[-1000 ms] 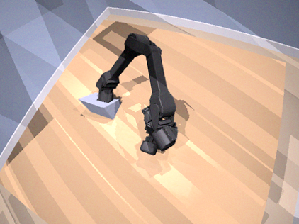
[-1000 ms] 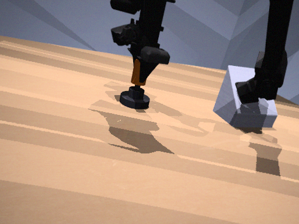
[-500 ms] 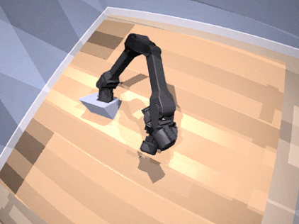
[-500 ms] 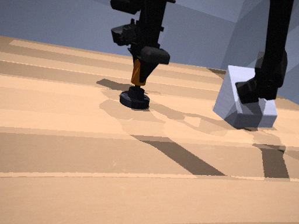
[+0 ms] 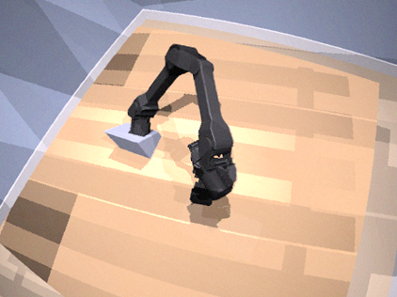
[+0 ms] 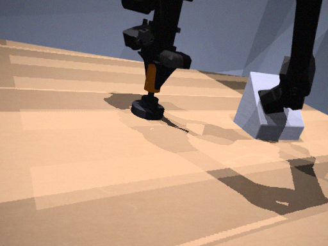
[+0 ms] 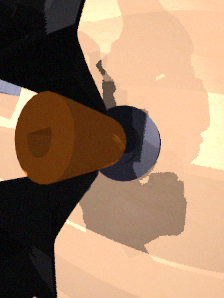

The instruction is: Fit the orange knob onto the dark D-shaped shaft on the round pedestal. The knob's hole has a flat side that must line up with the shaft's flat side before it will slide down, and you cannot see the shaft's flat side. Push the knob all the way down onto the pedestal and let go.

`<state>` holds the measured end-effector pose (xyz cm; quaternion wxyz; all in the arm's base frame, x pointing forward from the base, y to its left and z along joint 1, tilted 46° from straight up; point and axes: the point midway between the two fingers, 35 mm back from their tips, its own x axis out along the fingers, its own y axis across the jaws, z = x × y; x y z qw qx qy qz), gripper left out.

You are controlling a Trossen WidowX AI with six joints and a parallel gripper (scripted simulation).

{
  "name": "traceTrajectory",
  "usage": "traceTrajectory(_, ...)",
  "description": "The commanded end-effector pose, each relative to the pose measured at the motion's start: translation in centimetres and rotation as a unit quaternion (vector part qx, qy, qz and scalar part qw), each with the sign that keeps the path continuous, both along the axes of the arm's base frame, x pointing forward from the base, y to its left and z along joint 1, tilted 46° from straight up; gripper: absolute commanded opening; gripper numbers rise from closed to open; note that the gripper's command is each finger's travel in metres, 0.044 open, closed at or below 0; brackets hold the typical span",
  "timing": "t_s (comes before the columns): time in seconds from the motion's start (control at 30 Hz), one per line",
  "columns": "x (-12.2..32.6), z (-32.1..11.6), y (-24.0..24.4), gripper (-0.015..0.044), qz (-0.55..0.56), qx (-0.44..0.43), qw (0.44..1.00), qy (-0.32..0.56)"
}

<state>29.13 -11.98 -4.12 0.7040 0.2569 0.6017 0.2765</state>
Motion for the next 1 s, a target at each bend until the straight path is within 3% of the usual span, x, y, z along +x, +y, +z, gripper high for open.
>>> traceTrajectory(0.0, 0.13, -0.24, 0.04, 0.0000, 0.017, -0.003, 1.000, -0.016)
traceTrajectory(0.97, -0.05, -0.20, 0.13, 0.0000, 0.017, -0.003, 1.000, -0.016)
